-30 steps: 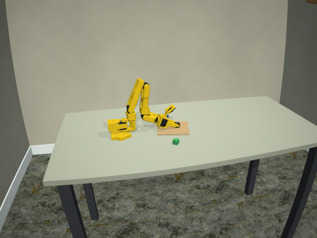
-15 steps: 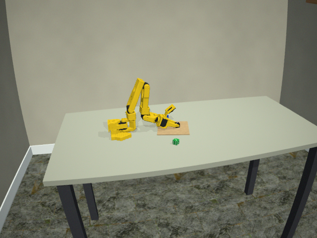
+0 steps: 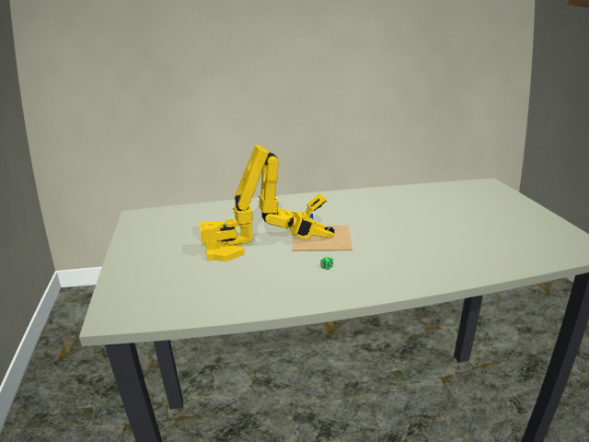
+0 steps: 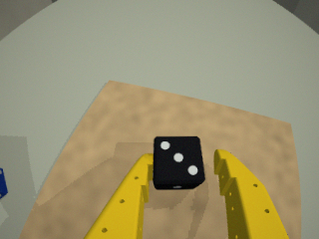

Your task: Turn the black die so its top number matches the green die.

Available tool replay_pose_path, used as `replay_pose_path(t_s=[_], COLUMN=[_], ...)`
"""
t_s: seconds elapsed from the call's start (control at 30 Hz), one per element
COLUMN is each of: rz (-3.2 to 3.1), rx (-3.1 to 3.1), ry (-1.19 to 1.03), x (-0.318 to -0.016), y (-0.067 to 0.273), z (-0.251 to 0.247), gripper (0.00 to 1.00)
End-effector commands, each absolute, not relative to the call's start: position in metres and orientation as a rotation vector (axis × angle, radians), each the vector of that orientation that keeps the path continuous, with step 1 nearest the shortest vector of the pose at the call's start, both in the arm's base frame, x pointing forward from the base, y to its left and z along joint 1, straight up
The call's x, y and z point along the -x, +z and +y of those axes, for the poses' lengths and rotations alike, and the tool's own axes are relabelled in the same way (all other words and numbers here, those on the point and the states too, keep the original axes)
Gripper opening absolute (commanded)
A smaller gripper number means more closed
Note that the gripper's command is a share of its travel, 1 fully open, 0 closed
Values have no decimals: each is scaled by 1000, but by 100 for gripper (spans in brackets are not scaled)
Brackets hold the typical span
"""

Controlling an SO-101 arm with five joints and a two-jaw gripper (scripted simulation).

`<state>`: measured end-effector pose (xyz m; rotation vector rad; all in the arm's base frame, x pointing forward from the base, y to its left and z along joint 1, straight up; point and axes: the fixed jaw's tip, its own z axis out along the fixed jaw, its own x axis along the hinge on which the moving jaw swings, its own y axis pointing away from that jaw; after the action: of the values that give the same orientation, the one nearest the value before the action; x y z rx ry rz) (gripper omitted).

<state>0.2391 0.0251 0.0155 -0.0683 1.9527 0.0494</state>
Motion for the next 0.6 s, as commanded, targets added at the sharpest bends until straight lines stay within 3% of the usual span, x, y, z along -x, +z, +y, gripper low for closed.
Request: replay_pose_path(t_s=[0.0, 0.27, 0.57], rz=[1905, 1905, 1905], rx=[59, 60, 60], ry=[51, 51, 51], x=[-244, -244, -244], y=[24, 24, 24], z=[25, 25, 25], gripper=[20, 28, 29])
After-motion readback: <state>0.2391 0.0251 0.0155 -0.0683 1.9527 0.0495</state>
